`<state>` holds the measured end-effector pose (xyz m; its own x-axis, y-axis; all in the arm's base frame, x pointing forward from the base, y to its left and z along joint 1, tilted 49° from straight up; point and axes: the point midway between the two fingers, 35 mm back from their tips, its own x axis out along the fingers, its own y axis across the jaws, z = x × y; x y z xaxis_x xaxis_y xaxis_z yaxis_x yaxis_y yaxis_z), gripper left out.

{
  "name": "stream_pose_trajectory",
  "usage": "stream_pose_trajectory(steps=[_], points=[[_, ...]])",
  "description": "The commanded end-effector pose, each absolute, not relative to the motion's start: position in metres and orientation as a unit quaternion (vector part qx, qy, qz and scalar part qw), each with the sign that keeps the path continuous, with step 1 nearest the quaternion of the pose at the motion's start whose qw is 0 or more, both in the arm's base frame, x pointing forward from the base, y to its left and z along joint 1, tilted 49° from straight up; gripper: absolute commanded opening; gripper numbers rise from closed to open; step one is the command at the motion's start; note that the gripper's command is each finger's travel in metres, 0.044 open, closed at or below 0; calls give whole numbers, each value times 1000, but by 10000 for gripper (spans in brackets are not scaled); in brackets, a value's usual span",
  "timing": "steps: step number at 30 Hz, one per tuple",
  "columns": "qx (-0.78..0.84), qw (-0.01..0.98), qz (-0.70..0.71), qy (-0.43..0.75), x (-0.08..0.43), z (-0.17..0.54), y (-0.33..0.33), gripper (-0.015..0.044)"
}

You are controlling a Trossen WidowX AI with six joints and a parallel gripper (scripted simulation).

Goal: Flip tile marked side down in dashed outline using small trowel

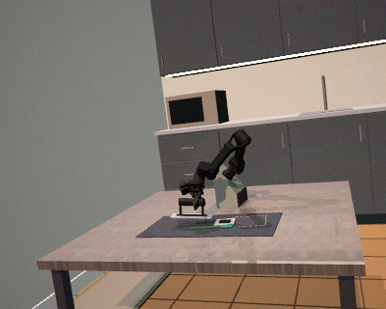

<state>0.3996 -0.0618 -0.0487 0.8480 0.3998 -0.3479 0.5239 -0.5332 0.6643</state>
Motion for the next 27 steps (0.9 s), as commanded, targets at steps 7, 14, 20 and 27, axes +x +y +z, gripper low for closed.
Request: stream_pose_trajectory(steps=[7, 14, 20, 27], points=[[871, 409, -74, 260, 401, -56, -56, 0], [872, 409, -74, 260, 400, -65, -48, 0], [872, 409, -74, 260, 399, -72, -42, 0], [872, 409, -74, 260, 399, -76, -38, 0]])
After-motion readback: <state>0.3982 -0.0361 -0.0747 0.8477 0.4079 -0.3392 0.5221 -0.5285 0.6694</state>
